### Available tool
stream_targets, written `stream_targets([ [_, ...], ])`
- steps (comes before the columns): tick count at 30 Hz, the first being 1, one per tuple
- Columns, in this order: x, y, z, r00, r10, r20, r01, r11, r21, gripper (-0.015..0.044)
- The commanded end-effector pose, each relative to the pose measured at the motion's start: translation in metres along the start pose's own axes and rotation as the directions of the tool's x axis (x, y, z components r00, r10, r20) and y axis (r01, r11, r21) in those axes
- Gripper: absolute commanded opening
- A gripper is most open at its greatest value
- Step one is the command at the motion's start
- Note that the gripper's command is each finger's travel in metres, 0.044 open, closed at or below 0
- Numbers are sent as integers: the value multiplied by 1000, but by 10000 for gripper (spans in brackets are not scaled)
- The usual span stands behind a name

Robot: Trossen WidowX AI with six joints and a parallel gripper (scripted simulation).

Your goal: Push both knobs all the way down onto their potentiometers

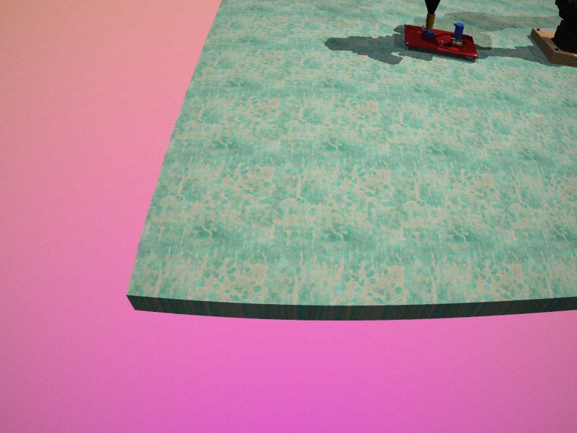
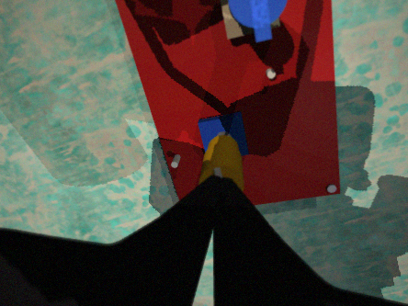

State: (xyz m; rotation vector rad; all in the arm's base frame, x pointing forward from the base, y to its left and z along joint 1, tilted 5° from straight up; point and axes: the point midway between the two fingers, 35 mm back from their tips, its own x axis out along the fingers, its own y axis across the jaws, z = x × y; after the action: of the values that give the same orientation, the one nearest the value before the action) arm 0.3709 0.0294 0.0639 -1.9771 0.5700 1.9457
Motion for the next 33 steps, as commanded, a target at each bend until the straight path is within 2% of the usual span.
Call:
stream_targets([
  [1,14,-1,-1,1000,5,14,-5,1000,-5,0],
  [33,21,-1,-1,1000,5,14,-5,1000,-5,0],
])
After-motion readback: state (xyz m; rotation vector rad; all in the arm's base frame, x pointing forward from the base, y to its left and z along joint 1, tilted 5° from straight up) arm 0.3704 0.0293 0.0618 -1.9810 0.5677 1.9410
